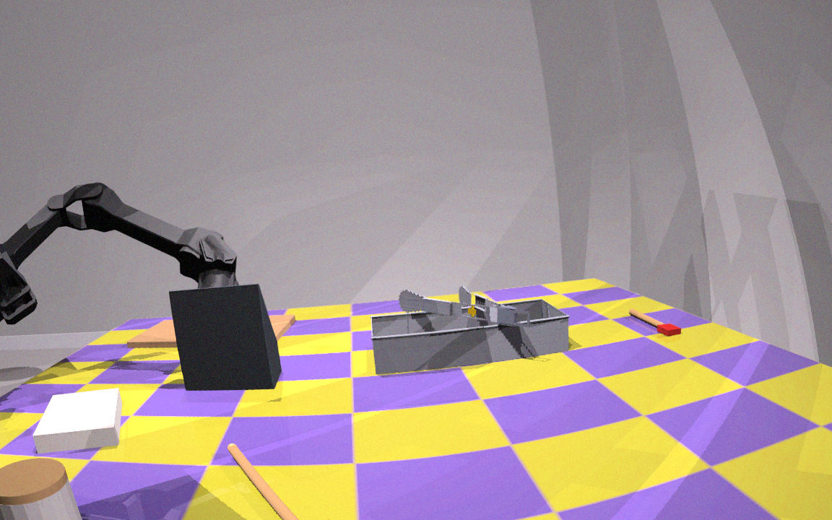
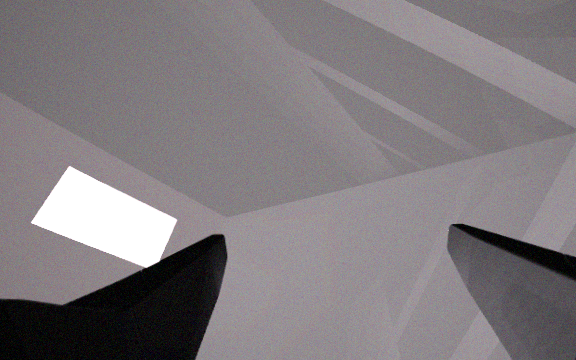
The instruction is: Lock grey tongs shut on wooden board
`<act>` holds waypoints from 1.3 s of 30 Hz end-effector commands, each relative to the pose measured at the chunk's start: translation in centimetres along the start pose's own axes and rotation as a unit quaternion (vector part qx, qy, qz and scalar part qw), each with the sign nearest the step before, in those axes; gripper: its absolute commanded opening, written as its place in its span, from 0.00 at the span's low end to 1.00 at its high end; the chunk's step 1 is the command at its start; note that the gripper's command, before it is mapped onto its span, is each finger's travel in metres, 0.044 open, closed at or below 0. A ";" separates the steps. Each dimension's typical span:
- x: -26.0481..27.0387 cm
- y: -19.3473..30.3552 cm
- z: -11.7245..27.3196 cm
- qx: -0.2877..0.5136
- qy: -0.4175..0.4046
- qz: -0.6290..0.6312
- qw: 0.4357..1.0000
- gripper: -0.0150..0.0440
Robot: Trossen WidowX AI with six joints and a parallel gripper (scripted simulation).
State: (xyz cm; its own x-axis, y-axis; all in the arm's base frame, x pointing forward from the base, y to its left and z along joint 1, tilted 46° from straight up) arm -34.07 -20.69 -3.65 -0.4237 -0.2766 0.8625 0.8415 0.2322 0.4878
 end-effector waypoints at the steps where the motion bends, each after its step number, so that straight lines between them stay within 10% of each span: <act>1: 0.0 0.0 0.0 0.000 0.000 0.000 1.000 0.98; 19: -1.0 5.6 -9.6 0.135 0.159 0.070 0.976 1.00; 39: -6.0 26.2 -26.1 0.392 0.383 0.143 0.824 1.00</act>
State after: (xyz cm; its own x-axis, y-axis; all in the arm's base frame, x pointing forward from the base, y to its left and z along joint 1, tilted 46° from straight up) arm -5.81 -36.81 -0.19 0.2419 -0.5642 0.7894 0.3637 0.8069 0.4653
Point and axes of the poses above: the point midway between the two fingers, 35 mm back from their tips, its own z axis back along the fingers, its own x axis across the jaws, y = z × x, the point moved 1 cm from there along z, back along the fingers, and after that the axes turned 15 degrees about z, right-handed, at the moved point
